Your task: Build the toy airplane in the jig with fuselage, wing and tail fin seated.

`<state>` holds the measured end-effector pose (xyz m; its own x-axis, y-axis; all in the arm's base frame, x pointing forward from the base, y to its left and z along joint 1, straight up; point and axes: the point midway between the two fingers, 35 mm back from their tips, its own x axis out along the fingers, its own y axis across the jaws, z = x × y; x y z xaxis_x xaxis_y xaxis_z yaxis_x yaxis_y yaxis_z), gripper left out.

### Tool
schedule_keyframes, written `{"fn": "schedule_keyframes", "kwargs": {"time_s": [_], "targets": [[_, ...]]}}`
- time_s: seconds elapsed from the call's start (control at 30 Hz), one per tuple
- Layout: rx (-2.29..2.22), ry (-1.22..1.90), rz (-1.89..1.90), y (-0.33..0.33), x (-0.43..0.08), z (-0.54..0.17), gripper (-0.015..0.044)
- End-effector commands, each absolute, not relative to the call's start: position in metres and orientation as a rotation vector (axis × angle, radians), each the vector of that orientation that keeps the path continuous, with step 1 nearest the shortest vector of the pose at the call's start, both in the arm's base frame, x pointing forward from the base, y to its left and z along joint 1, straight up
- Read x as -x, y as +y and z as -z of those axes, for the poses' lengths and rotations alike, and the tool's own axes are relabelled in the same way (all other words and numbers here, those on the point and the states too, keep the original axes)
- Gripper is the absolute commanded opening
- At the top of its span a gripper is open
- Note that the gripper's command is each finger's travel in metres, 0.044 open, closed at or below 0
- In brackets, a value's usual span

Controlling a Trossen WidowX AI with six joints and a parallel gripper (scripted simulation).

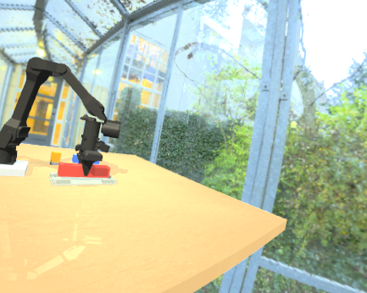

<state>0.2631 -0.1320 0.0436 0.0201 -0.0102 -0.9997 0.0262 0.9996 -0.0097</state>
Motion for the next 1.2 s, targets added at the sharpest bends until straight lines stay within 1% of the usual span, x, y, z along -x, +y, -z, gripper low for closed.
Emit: {"fn": "schedule_keyframes", "kwargs": {"time_s": [0.0, 0.03, 0.2, 0.73, 0.97, 1.17], "targets": [[-0.013, 1.55, 0.028, -0.132, -0.263, -0.044, 0.0155], [-0.013, 1.55, 0.028, -0.132, -0.263, -0.044, 0.0148], [-0.013, 1.55, 0.028, -0.132, -0.263, -0.044, 0.0017], [-0.013, 1.55, 0.028, -0.132, -0.263, -0.044, 0.0437], [-0.012, 1.55, 0.028, -0.133, -0.265, -0.054, 0.044], [-0.007, 1.549, 0.027, -0.132, -0.263, -0.141, 0.044]]}}
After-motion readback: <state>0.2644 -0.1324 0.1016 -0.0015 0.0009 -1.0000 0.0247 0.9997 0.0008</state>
